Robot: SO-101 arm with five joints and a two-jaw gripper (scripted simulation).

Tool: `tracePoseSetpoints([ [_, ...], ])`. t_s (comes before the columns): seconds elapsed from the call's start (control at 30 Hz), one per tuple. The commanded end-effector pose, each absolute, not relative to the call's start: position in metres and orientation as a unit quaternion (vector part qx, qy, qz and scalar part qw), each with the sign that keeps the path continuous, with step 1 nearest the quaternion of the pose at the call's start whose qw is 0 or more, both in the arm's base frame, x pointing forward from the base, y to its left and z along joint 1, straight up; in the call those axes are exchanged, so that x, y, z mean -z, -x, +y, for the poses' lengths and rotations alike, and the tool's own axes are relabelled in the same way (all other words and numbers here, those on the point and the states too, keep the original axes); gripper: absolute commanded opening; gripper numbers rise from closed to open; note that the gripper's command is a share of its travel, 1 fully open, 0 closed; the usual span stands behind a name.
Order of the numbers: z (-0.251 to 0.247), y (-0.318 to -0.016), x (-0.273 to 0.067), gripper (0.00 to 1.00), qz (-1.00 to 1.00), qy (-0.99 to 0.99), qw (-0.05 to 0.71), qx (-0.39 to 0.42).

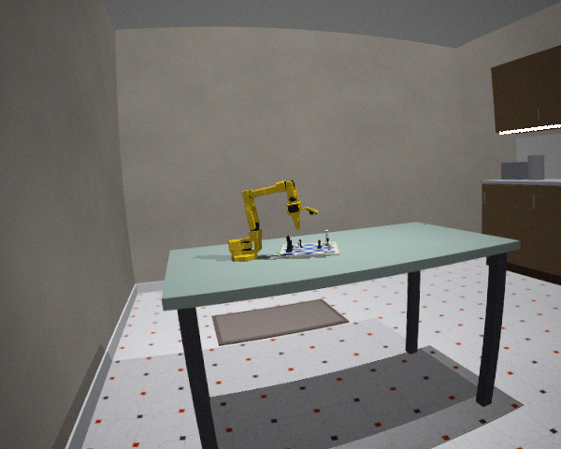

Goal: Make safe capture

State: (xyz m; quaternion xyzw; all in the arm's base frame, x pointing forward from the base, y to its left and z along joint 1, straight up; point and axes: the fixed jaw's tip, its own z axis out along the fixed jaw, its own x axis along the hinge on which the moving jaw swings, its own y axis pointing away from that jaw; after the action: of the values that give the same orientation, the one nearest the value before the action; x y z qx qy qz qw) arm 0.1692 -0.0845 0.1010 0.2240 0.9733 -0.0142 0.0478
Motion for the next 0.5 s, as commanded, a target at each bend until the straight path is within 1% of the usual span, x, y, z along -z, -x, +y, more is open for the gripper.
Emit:
tracePoseSetpoints([
  [0.0, -0.084, -0.166, -0.093, 0.0, 0.972, -0.233, 0.024, 0.007],
  [0.23, -0.085, -0.166, -0.075, 0.0, 0.972, -0.233, 0.011, 0.003],
  [0.3, -0.085, -0.166, -0.075, 0.0, 0.972, -0.233, 0.011, 0.003],
  [0.47, -0.085, -0.167, -0.057, 0.0, 0.972, -0.233, 0.011, 0.003],
])
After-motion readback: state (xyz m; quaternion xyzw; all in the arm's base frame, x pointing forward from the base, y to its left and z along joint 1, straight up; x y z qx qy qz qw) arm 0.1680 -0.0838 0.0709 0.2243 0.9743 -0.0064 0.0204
